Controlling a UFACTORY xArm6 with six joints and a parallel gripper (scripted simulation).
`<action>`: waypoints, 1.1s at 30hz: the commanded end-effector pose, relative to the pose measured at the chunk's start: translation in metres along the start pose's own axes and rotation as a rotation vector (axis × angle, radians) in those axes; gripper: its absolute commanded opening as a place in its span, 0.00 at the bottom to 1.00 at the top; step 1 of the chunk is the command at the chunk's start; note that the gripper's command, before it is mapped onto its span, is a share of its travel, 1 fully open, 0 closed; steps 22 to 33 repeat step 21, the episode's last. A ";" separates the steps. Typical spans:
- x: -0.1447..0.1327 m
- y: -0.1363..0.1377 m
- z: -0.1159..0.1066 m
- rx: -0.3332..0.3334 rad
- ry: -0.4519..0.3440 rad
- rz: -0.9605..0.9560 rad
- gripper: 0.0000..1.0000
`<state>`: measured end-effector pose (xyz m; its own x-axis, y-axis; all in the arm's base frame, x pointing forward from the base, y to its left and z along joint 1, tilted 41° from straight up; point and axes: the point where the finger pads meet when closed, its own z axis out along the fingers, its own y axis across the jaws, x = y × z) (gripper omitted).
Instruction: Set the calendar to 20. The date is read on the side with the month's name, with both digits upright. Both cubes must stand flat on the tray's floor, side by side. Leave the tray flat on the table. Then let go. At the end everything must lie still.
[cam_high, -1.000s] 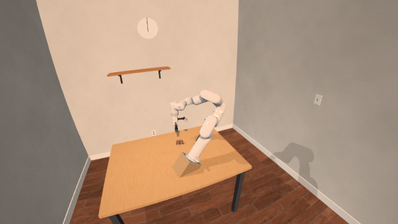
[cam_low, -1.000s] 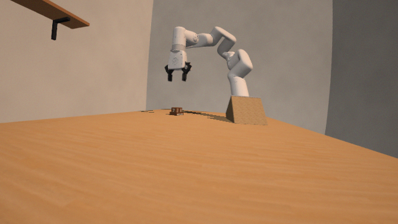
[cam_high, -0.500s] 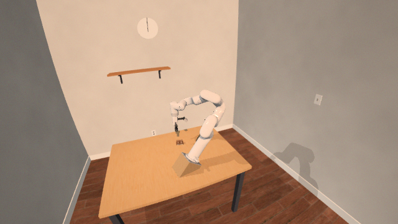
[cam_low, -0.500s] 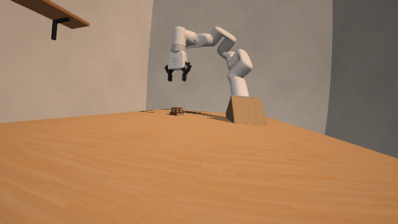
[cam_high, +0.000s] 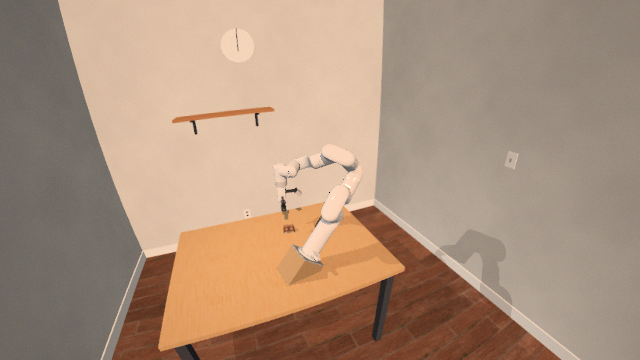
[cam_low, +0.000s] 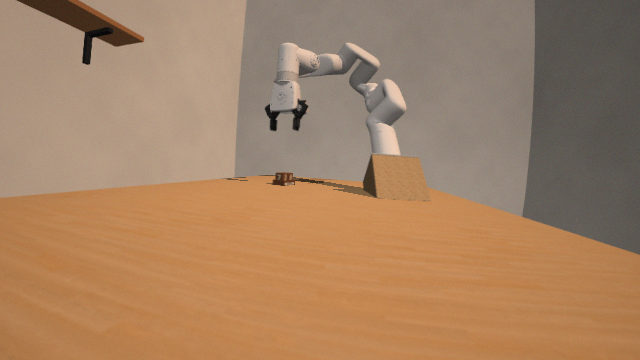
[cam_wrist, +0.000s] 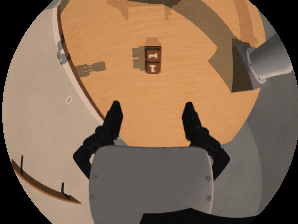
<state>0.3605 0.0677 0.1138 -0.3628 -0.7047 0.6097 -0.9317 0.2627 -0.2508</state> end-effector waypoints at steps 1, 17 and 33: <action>-0.001 -0.001 -0.001 0.002 -0.003 0.001 1.00; -0.001 -0.001 -0.001 0.002 -0.003 0.001 1.00; -0.001 -0.001 -0.001 0.002 -0.003 0.001 1.00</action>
